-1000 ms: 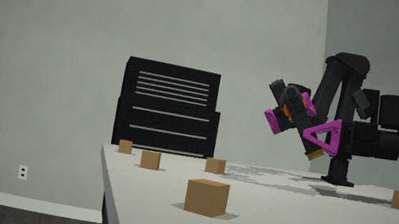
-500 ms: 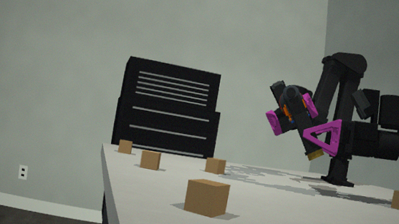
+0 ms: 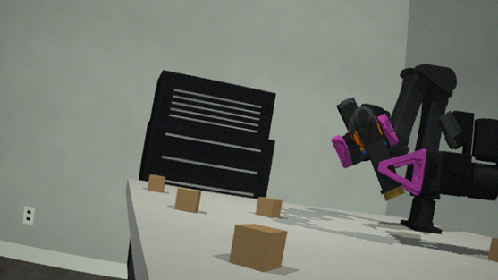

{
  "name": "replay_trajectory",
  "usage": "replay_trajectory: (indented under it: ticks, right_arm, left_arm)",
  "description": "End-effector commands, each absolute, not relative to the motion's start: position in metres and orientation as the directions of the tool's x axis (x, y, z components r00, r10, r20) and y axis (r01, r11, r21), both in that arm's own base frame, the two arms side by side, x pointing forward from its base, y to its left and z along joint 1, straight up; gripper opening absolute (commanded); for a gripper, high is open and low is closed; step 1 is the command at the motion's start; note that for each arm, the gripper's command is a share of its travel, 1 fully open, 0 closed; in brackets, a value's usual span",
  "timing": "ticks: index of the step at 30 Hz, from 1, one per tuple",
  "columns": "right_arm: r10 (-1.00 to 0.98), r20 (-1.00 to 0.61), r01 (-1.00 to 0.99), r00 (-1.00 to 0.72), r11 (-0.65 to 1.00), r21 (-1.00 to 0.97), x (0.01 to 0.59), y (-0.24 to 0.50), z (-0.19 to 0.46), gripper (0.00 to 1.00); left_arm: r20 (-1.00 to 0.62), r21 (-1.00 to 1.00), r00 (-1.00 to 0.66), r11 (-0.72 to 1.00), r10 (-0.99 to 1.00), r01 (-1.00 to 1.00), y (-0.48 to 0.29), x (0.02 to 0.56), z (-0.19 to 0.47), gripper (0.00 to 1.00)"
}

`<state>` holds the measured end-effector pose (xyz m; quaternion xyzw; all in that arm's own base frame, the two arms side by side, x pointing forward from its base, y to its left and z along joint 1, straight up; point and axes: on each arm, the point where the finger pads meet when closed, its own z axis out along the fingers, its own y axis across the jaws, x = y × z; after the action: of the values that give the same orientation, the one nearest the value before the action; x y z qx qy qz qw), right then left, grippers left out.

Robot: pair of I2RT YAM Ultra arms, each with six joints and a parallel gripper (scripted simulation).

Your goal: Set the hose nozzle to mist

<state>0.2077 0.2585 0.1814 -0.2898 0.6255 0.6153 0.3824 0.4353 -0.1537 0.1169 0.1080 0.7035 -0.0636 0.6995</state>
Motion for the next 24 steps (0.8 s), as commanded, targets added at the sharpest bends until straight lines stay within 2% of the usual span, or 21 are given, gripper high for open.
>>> replay_trajectory:
  ticks: [1, 24]
  right_arm:
    - [0.129, -0.863, -0.863, -0.488, 0.073, 0.499, 0.214, 0.267, 0.197, 0.88]
    - [0.118, -0.857, -0.856, -0.501, 0.080, 0.511, 0.219, 0.303, 0.191, 0.88]
  left_arm:
    - [-0.983, 0.024, 0.181, 0.972, -0.019, 0.234, -0.159, 0.443, 0.177, 0.35]
    - [-0.983, 0.024, 0.181, 0.972, -0.019, 0.234, -0.159, 0.443, 0.177, 0.35]
